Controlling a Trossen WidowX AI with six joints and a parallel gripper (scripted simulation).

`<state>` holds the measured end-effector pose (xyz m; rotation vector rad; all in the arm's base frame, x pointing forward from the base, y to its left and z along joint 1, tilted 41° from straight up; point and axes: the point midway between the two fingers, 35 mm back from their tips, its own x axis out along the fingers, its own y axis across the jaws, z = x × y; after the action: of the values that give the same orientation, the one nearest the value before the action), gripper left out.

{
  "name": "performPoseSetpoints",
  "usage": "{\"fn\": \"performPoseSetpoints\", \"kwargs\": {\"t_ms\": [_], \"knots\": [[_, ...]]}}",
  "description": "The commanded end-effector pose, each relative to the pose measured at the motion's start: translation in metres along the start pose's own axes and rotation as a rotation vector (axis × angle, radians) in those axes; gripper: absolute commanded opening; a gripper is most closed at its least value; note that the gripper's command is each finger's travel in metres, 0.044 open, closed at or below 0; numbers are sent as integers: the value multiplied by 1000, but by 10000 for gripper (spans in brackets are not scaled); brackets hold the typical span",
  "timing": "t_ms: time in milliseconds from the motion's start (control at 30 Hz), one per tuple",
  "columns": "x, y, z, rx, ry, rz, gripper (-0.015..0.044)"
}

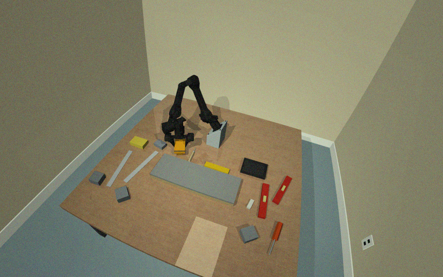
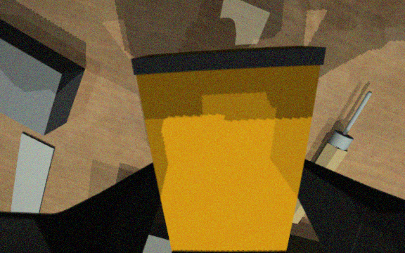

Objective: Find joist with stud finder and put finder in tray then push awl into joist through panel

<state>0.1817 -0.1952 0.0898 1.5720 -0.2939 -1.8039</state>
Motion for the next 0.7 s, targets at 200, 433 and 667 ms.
{"fn": "performPoseSetpoints", "kwargs": {"t_ms": [200, 433, 667], "knots": [[-20, 3, -1, 10, 6, 14, 0], [-24, 0, -1, 10, 6, 13, 0], [-24, -30, -2, 9, 6, 10, 0]]}}
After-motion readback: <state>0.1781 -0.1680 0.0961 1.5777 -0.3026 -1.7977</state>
